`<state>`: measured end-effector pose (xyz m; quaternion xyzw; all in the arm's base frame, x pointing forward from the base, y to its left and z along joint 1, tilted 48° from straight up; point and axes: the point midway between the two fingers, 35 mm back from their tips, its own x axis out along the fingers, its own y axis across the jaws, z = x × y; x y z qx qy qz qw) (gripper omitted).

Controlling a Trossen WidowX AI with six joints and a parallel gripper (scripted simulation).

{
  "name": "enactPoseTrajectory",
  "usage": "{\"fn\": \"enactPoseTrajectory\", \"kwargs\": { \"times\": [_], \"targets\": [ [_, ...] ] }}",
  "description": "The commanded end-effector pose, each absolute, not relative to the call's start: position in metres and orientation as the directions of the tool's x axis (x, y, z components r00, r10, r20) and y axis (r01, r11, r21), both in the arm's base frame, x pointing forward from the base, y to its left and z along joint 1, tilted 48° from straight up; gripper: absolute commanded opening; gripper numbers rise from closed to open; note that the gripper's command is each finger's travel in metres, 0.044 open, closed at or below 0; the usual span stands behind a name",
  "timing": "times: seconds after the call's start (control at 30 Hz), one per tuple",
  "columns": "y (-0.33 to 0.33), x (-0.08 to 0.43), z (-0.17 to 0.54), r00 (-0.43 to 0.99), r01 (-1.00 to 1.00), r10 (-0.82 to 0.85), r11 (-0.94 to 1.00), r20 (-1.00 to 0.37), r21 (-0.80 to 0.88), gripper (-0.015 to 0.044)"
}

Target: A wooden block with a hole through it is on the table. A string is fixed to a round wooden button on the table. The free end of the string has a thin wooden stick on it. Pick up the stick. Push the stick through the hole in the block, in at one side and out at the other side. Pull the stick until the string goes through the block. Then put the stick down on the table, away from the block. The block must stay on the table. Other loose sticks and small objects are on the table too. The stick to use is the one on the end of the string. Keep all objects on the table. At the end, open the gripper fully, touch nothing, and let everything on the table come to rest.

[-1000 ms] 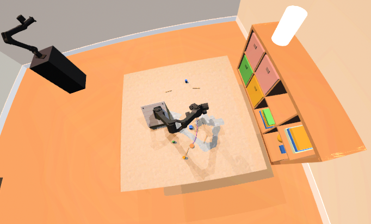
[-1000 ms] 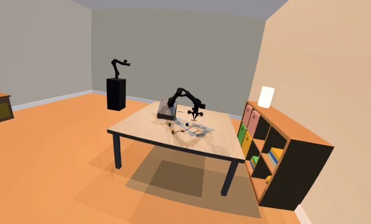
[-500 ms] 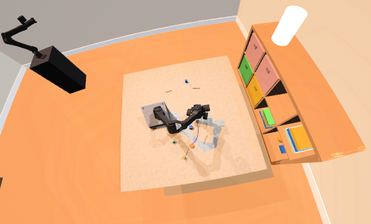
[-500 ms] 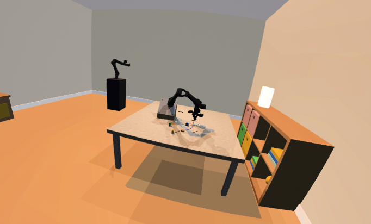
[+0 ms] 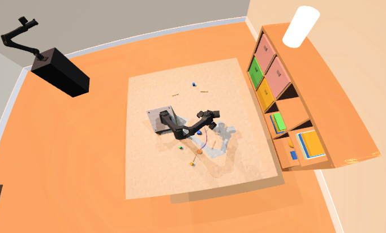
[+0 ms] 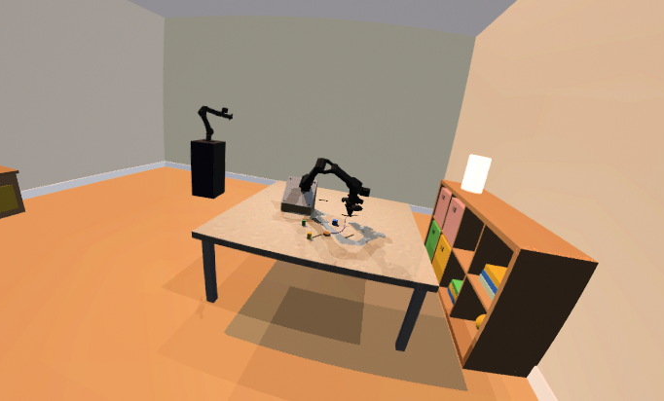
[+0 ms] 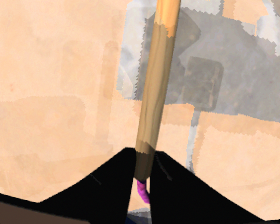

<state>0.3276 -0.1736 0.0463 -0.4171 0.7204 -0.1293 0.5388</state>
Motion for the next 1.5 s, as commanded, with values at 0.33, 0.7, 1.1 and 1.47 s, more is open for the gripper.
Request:
{"fn": "enactPoseTrajectory", "kwargs": {
  "times": [0.33, 0.7, 1.1, 1.47],
  "targets": [
    [-0.184, 0.336, 0.06, -0.063, 0.077, -0.739, 0.667, -0.671, -0.742, 0.0],
    [-0.192, 0.34, 0.068, -0.062, 0.47, -0.739, 0.571, -0.671, -0.673, 0.0],
    [-0.201, 0.343, 0.078, -0.061, 0.807, -0.739, 0.359, -0.671, -0.469, 0.0],
    [-0.209, 0.345, 0.087, -0.06, 0.975, -0.74, 0.101, -0.67, -0.198, 0.0]
  ]
}}
